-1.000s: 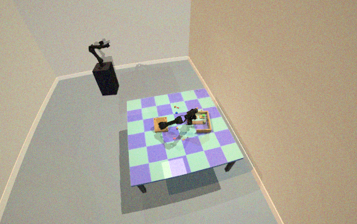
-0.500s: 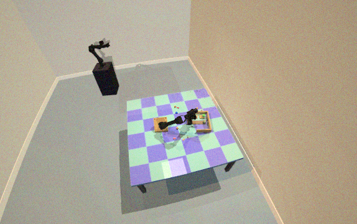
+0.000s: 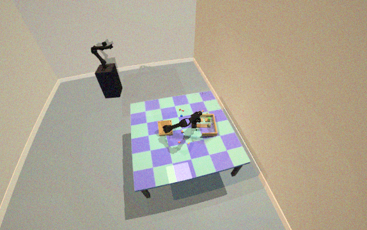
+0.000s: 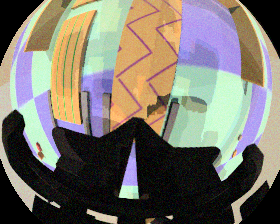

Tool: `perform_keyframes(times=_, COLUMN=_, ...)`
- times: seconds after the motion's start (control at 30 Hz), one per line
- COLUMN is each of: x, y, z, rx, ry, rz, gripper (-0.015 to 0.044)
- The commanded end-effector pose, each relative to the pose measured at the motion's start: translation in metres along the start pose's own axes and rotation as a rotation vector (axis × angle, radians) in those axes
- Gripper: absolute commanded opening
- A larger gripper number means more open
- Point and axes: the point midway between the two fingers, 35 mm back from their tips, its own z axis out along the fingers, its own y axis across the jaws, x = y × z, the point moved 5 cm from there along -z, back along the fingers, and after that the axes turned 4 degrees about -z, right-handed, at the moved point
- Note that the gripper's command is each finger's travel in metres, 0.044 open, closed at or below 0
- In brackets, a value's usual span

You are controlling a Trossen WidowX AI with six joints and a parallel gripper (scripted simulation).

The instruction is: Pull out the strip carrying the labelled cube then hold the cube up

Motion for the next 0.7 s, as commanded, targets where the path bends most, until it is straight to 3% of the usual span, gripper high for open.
perform_keyframes(times=0.0, x=0.012, y=-0.001, z=0.005, rx=0.001, ry=0.02, rz=-0.004, gripper=0.0)
perform_keyframes(times=0.67, x=0.042, y=0.001, z=0.005, rx=0.001, ry=0.021, rz=-0.005, gripper=0.0)
